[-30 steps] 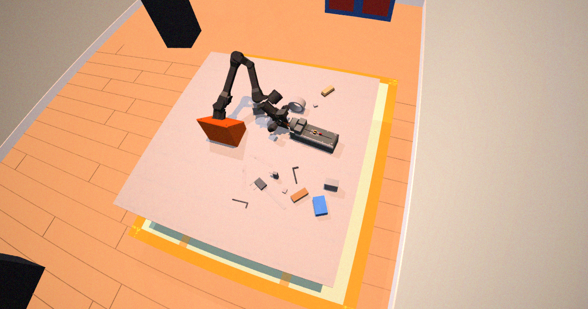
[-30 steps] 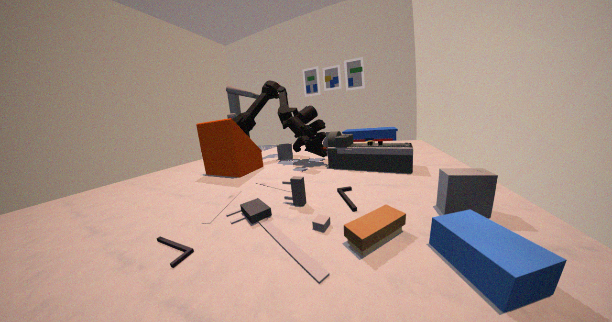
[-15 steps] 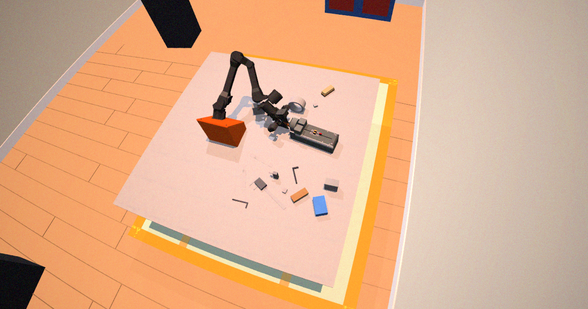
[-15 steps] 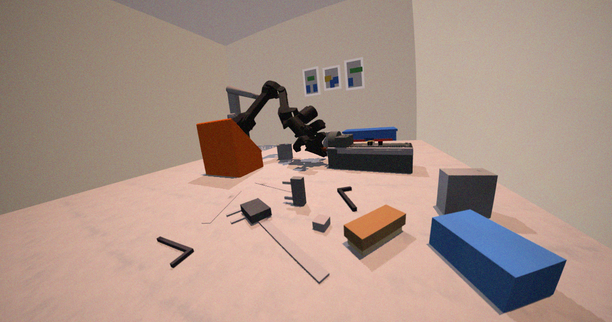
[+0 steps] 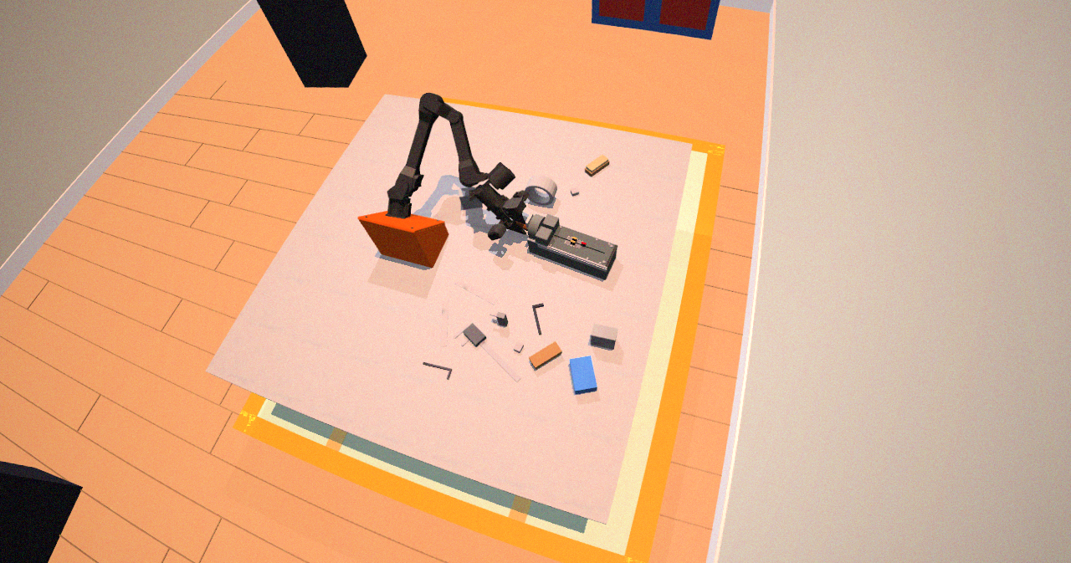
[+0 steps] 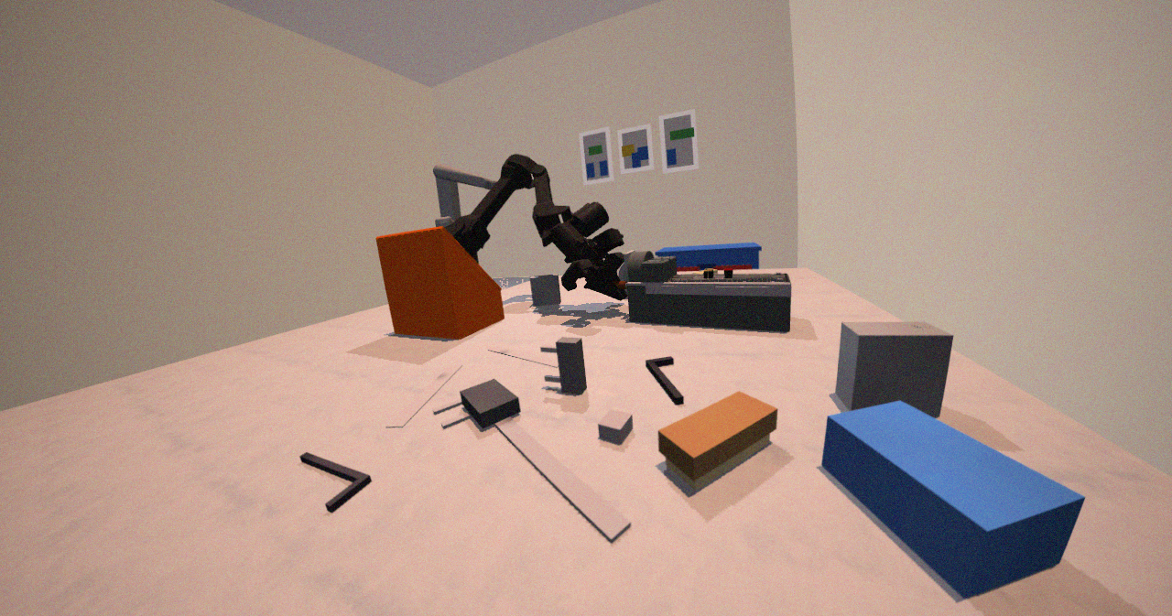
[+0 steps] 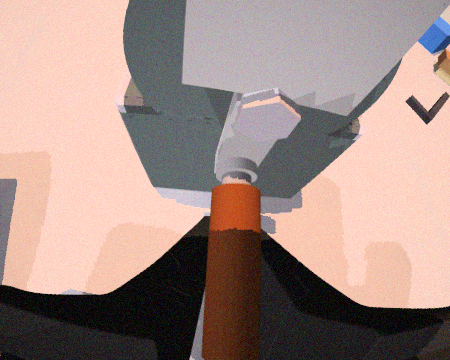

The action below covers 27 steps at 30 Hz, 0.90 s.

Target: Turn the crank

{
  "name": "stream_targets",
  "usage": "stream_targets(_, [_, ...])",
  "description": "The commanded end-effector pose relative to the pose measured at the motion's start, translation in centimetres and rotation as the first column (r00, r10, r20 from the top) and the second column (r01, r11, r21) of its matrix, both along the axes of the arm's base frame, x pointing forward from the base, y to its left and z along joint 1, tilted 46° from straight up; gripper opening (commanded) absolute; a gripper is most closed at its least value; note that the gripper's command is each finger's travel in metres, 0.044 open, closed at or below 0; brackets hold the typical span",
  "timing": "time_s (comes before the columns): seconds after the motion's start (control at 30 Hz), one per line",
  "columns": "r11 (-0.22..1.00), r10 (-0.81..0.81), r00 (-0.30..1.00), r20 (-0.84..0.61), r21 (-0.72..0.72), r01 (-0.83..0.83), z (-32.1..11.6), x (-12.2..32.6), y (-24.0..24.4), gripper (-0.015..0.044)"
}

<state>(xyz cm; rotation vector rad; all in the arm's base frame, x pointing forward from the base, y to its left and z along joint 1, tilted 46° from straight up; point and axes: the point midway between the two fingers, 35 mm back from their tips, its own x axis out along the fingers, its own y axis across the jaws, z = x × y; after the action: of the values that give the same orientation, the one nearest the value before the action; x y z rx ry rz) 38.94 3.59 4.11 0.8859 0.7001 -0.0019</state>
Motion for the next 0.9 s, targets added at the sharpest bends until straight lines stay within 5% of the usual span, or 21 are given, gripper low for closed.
stream_targets(0.0, [1.0,0.015,1.0,0.02,0.006,-0.015,0.71,0.23,0.55,0.0])
stream_targets(0.87, [1.0,0.015,1.0,0.02,0.006,-0.015,1.07,0.26,0.67,0.0])
